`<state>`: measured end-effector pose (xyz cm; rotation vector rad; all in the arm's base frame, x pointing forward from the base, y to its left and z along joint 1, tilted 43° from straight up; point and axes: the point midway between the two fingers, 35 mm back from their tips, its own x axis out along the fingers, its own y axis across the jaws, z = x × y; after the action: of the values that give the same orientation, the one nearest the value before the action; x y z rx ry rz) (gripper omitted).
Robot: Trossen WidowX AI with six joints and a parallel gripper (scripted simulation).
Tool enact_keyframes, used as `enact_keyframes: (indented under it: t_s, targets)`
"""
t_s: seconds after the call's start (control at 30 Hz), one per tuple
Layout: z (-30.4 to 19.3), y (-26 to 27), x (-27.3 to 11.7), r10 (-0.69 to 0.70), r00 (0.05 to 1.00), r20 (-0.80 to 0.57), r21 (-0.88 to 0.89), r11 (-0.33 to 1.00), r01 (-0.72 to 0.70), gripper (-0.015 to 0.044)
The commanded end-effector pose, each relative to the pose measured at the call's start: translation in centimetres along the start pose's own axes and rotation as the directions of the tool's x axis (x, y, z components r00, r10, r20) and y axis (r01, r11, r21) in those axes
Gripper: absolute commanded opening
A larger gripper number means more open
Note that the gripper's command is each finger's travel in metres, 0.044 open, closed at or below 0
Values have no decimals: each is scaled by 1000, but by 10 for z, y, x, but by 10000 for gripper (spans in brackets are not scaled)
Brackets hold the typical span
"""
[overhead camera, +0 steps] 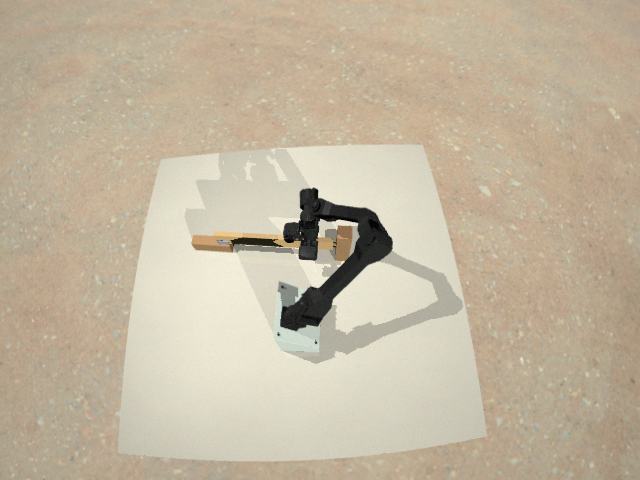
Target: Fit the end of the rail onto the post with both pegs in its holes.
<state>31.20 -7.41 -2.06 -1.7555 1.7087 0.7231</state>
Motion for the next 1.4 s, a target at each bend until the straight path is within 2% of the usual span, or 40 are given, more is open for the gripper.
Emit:
enact_keyframes:
  t_s: [0.0,1.23,1.37]
  targets:
    - [-2,0,0,-3,1000,-1,-4,1000,3,0]
    - [-13,-1,-1,-3,1000,-2,-4,1000,3,0]
    - [-12,-1,0,-2,1000,-1,0,1000,2,105]
